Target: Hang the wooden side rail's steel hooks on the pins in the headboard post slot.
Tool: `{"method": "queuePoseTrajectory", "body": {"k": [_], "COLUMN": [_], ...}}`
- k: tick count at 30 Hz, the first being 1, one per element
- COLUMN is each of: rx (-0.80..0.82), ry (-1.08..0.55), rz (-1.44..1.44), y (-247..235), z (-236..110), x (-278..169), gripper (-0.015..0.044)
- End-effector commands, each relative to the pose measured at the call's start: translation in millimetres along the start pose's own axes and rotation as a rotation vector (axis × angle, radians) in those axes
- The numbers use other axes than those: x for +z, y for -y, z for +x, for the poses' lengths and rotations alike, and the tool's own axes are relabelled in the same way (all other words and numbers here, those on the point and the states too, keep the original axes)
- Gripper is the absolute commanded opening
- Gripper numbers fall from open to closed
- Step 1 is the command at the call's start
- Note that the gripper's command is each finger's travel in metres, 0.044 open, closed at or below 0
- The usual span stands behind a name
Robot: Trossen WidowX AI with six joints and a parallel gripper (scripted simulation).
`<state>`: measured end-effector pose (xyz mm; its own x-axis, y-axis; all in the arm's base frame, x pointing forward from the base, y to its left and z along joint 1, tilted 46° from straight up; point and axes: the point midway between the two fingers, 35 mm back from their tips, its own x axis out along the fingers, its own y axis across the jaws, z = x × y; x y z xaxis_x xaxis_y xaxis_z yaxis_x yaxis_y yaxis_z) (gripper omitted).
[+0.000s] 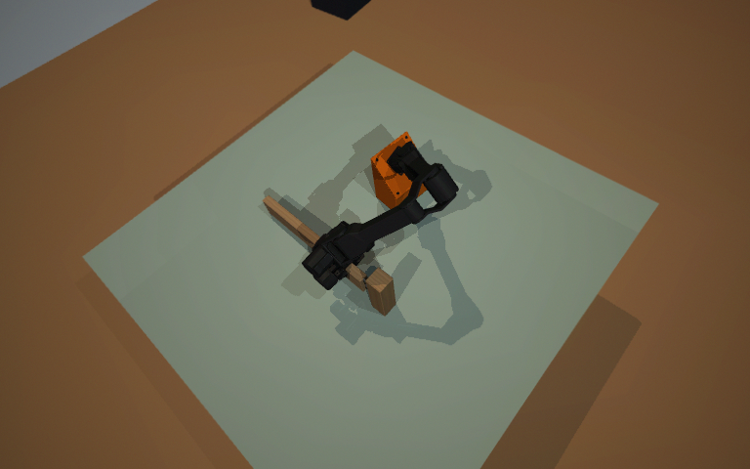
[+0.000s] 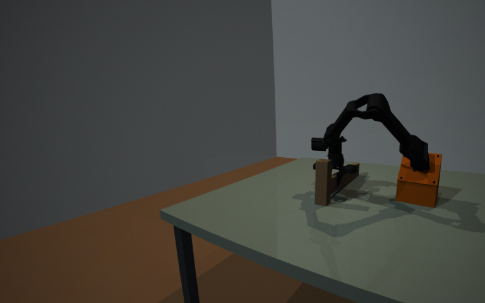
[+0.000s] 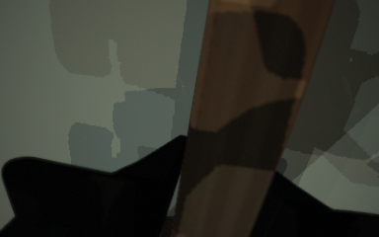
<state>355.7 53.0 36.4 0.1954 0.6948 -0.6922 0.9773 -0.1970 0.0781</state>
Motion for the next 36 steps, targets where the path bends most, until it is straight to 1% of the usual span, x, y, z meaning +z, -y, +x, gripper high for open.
{"method": "queuePoseTrajectory", "body": {"k": [1, 36], "rx": [0.007, 0.007], "ry": [0.002, 0.002], "rz": [0.013, 0.013], "y": [-1.0, -0.4], "z": [-4.4, -6.0], "x": [1.8, 0.2], "gripper": [0.0, 0.0]}}
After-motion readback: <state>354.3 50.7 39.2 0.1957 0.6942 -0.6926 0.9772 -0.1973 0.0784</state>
